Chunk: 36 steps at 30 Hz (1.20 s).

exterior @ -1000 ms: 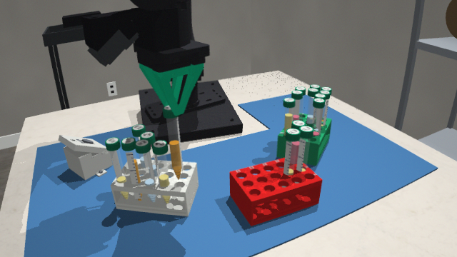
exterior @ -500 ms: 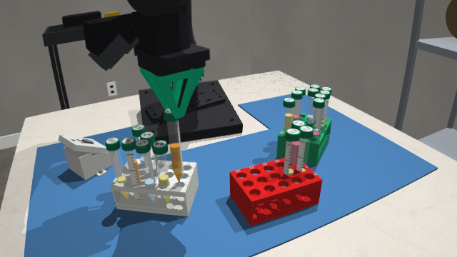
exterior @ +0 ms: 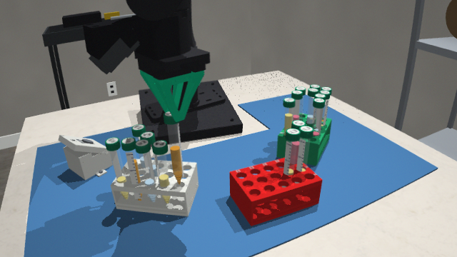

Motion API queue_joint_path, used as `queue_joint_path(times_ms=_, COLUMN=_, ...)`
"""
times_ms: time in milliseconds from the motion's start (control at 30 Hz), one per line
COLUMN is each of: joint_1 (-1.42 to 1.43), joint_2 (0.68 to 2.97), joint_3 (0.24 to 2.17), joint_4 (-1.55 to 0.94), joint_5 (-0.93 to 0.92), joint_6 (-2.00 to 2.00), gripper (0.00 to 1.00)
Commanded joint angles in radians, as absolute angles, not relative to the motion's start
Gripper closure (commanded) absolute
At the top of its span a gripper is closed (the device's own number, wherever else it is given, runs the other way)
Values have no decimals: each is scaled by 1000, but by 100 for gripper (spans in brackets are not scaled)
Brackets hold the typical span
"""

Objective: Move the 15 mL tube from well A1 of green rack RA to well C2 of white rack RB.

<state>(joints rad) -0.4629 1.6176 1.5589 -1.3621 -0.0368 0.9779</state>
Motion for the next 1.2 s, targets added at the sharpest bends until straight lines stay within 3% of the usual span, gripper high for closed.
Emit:
queue_joint_path(times_ms=0, joint_1=-463, joint_2=1610, joint_3=1562, joint_4=-1353, joint_5=-35, joint_6=978, gripper=100)
queue_joint_path(times_ms=1167, joint_1=-456, joint_2=1623, joint_3=1530, joint_4=-1307, joint_5=-34, joint_6=985, gripper=100)
